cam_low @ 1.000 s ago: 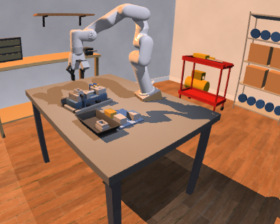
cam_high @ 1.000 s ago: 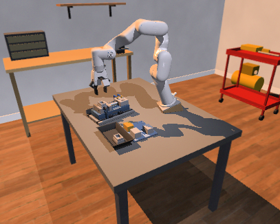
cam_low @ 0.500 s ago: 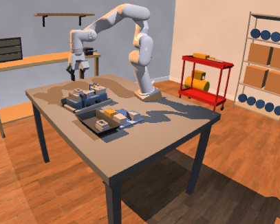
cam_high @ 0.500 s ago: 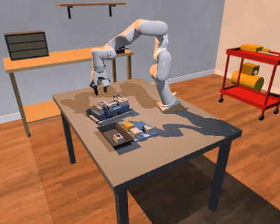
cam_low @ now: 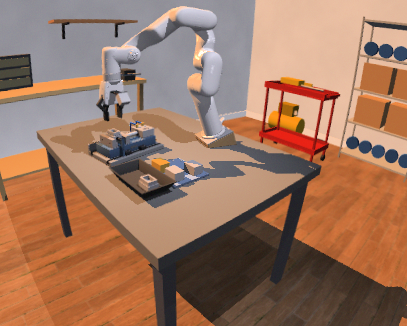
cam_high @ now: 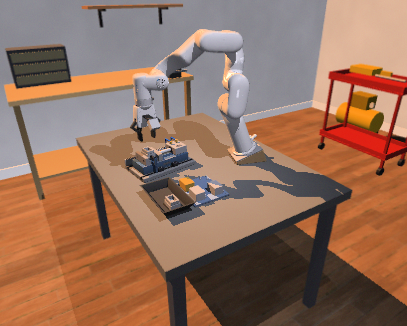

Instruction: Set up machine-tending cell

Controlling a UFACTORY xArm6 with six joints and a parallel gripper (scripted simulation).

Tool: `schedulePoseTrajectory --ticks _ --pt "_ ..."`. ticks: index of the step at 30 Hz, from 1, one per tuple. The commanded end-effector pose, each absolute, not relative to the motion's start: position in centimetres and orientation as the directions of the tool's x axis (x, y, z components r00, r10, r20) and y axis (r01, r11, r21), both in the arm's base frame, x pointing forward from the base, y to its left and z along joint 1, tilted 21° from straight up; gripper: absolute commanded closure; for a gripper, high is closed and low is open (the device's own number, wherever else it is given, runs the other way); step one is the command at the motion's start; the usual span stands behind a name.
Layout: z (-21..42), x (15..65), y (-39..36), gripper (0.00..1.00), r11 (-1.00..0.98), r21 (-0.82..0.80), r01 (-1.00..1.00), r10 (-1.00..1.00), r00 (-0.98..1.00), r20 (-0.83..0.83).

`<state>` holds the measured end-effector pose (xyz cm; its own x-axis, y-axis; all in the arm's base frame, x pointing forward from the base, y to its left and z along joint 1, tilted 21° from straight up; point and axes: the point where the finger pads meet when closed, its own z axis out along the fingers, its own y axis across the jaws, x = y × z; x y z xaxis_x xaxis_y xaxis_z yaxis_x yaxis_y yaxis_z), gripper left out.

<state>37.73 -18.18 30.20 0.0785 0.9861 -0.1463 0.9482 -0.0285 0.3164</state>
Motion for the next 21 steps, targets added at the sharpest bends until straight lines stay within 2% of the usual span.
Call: schedulePoseTrajectory --ticks 1,21 --pt "29.8 38.0 -18.3 0.31 -0.028 0.32 0.947 0.986 0.079 -0.148" --pt "26.8 39.0 -18.8 0.31 -0.028 0.32 0.947 0.986 0.079 -0.148"
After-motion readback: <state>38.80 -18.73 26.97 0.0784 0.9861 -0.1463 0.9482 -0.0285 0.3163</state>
